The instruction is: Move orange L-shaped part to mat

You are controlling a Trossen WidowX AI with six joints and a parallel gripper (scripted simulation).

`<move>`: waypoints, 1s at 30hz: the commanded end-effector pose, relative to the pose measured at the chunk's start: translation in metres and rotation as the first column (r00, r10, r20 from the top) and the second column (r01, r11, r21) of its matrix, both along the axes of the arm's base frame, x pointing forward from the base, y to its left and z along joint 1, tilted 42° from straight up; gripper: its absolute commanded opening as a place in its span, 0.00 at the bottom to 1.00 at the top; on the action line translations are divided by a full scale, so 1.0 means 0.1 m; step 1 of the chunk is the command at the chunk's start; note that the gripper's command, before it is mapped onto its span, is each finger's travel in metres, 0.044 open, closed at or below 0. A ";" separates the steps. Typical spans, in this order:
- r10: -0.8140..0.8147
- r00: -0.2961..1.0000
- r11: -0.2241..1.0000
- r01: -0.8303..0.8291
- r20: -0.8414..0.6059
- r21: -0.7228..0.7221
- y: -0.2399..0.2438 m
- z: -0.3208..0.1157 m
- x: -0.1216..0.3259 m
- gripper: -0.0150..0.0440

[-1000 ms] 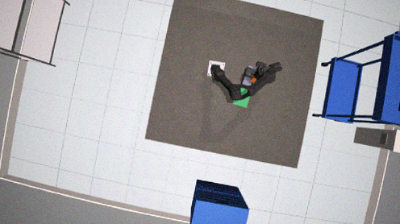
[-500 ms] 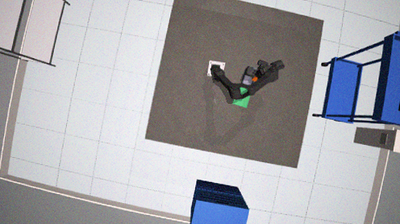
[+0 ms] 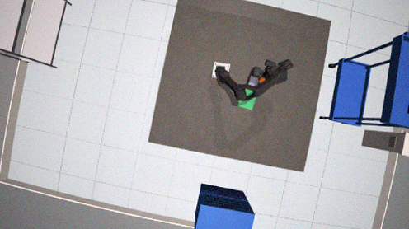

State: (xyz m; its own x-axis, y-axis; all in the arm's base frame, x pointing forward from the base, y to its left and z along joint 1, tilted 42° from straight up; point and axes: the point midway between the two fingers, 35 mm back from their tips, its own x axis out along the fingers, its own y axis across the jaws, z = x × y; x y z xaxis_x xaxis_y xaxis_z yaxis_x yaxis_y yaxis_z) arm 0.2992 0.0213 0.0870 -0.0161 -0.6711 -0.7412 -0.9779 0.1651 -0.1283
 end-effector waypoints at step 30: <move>-0.005 1.000 1.000 0.005 0.002 0.000 -0.64 0.65 -0.23 0.25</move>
State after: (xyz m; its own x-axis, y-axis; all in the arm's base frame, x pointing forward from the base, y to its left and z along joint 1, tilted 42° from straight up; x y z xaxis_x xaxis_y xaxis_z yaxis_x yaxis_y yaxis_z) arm 0.2827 -0.0305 0.1416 -0.0134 -0.6658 -0.7460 -0.9755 0.1724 -0.1364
